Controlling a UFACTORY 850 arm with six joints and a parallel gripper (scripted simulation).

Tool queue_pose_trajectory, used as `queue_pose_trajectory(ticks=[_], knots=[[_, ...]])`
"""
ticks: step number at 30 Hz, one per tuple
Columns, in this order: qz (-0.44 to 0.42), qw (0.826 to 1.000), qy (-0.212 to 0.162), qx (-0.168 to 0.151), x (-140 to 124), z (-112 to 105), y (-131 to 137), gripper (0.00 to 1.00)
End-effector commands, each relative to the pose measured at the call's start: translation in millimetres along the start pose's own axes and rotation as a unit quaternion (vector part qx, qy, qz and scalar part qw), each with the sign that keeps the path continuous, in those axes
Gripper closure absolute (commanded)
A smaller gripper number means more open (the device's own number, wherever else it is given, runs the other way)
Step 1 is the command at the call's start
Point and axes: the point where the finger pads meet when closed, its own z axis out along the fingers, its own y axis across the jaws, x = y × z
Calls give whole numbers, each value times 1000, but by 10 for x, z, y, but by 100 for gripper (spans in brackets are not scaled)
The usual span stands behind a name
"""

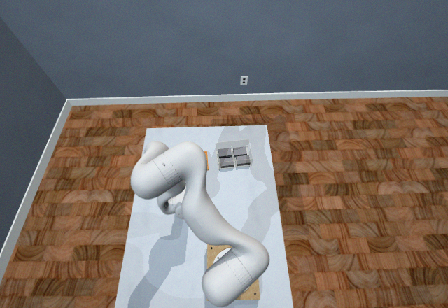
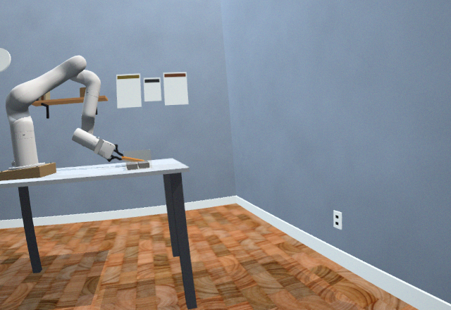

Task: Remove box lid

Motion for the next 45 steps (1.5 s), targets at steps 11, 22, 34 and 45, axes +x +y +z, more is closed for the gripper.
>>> queue_pose_trajectory(ticks=[11,22,34,45], knots=[[1,999,0,41,-4,44,157,100],[1,999,0,41,-4,44,157,100],[1,999,0,41,-4,43,140,68],[1,999,0,41,-4,41,120,64]])
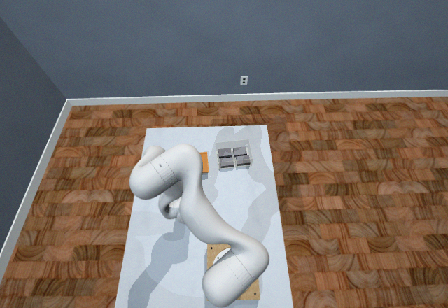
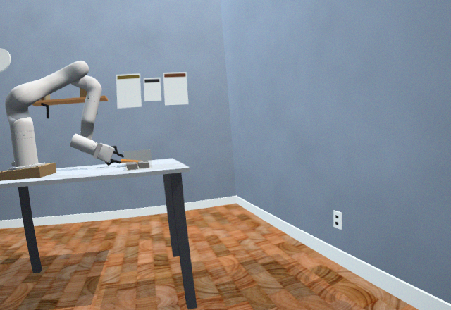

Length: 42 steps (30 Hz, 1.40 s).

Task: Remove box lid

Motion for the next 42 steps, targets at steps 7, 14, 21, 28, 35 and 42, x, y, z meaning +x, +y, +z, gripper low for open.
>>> queue_pose_trajectory(ticks=[7,14,21,28,35,42], knots=[[0,1000,0,1,-3,1,-25,64],[0,1000,0,1,-3,1,-38,60],[0,1000,0,1,-3,1,-43,56],[0,1000,0,1,-3,1,-59,56],[0,1000,0,1,-3,1,-74,52],[0,1000,0,1,-3,1,-75,52]])
